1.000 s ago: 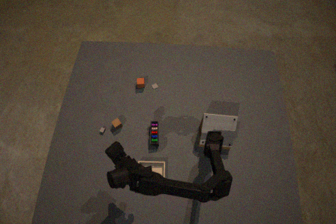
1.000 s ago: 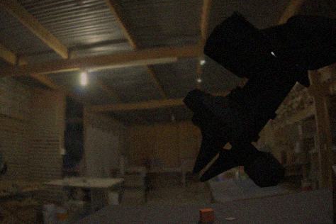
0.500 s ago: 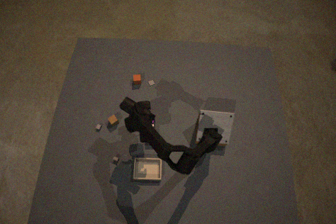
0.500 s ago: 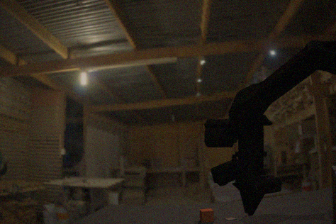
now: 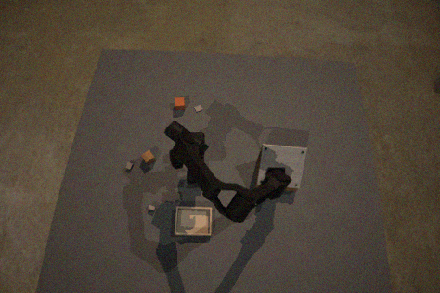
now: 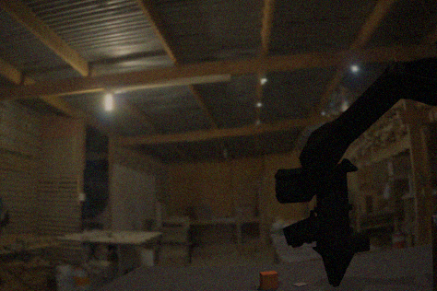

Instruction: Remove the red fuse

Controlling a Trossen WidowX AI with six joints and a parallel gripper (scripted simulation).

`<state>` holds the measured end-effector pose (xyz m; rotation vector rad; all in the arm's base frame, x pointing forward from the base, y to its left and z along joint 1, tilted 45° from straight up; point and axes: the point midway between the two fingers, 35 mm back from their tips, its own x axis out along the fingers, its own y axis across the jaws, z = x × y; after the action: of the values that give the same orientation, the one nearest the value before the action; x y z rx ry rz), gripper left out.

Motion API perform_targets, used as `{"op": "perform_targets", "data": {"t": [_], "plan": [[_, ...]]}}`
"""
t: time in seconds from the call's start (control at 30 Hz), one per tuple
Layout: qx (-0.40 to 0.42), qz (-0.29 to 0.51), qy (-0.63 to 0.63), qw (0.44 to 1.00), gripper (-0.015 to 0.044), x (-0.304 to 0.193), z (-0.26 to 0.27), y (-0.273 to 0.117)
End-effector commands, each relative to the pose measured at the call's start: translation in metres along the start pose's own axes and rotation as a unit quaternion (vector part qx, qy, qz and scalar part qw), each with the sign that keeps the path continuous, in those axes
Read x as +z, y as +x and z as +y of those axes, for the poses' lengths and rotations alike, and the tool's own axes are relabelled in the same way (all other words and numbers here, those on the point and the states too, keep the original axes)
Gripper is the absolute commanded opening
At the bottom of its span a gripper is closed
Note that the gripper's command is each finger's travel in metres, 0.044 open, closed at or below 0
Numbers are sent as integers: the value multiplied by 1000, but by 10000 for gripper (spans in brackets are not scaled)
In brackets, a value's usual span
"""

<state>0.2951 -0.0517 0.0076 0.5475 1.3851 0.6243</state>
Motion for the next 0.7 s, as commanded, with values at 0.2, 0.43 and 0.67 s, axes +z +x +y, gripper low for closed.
{"op": "perform_targets", "data": {"t": [0.2,0.43,0.67], "plan": [[3,1,4,1000,74,-1,1,11],[3,1,4,1000,74,-1,2,17],[4,1,4,1000,74,-1,3,24]]}}
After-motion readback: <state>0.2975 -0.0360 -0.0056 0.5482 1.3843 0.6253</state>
